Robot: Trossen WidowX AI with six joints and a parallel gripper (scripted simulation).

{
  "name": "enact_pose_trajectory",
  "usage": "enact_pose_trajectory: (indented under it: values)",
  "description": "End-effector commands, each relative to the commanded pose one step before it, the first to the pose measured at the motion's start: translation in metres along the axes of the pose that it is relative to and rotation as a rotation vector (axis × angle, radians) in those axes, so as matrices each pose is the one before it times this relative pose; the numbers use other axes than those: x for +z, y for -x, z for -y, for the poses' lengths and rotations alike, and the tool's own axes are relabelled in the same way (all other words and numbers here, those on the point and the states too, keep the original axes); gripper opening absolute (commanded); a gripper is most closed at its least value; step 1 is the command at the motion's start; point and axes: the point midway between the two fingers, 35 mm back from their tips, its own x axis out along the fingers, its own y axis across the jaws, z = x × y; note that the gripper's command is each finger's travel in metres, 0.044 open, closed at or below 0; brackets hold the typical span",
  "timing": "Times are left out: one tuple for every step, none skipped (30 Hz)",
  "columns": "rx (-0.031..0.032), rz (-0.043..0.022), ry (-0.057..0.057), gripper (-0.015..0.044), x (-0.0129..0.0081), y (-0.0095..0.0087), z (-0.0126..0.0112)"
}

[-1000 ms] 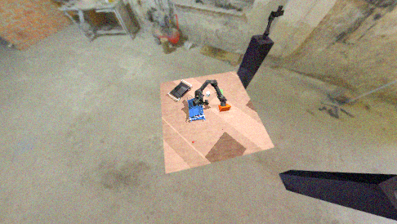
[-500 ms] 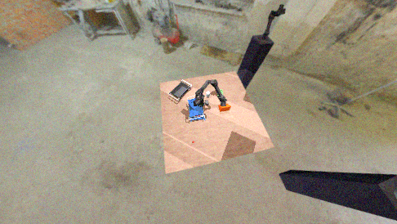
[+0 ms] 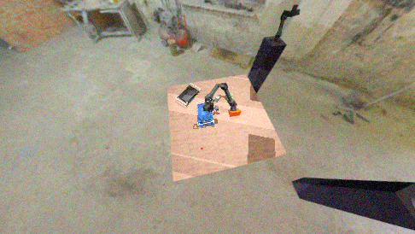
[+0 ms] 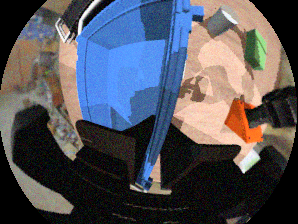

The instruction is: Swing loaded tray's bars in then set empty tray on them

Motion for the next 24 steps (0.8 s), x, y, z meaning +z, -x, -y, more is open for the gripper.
enact_pose_trajectory:
  values:
    - [-0.02066,-0.00292,0.0051,0.0000,-0.00392,-0.00761,0.00538]
    - [0.00000,0.00000,0.0000,0.0000,-0.00040,-0.00087,0.00049]
    - [0.00000,0.00000,0.0000,0.0000,-0.00026,-0.00055,0.00031]
    - [0.00000,0.00000,0.0000,0.0000,-0.00009,-0.00019,0.00011]
    - [0.00000,0.00000,0.0000,0.0000,0.00000,0.00000,0.00000]
    - [0.00000,0.00000,0.0000,0.0000,0.00000,0.00000,0.00000]
    - [0.00000,0.00000,0.0000,0.0000,0.00000,0.00000,0.00000]
    - [0.00000,0.00000,0.0000,0.0000,0.00000,0.00000,0.00000]
    - [0.00000,0.00000,0.0000,0.0000,0.00000,0.00000,0.00000]
    - [0.00000,0.00000,0.0000,0.0000,0.00000,0.00000,0.00000]
    - [0.00000,0.00000,0.0000,0.0000,0.00000,0.00000,0.00000]
    - [0.00000,0.00000,0.0000,0.0000,0.00000,0.00000,0.00000]
    - [0.00000,0.00000,0.0000,0.0000,0.00000,0.00000,0.00000]
    - [0.00000,0.00000,0.0000,0.0000,0.00000,0.00000,0.00000]
    - [0.00000,0.00000,0.0000,0.0000,0.00000,0.00000,0.00000]
    - [0.00000,0.00000,0.0000,0.0000,0.00000,0.00000,0.00000]
    - [0.00000,0.00000,0.0000,0.0000,0.00000,0.00000,0.00000]
    - [0.00000,0.00000,0.0000,0.0000,0.00000,0.00000,0.00000]
    - [0.00000,0.00000,0.0000,0.0000,0.00000,0.00000,0.00000]
    - [0.00000,0.00000,0.0000,0.0000,0.00000,0.00000,0.00000]
    - [0.00000,0.00000,0.0000,0.0000,0.00000,0.00000,0.00000]
    - [0.00000,0.00000,0.0000,0.0000,0.00000,0.00000,0.00000]
    - [0.00000,0.00000,0.0000,0.0000,0.00000,0.00000,0.00000]
    - [0.00000,0.00000,0.0000,0.0000,0.00000,0.00000,0.00000]
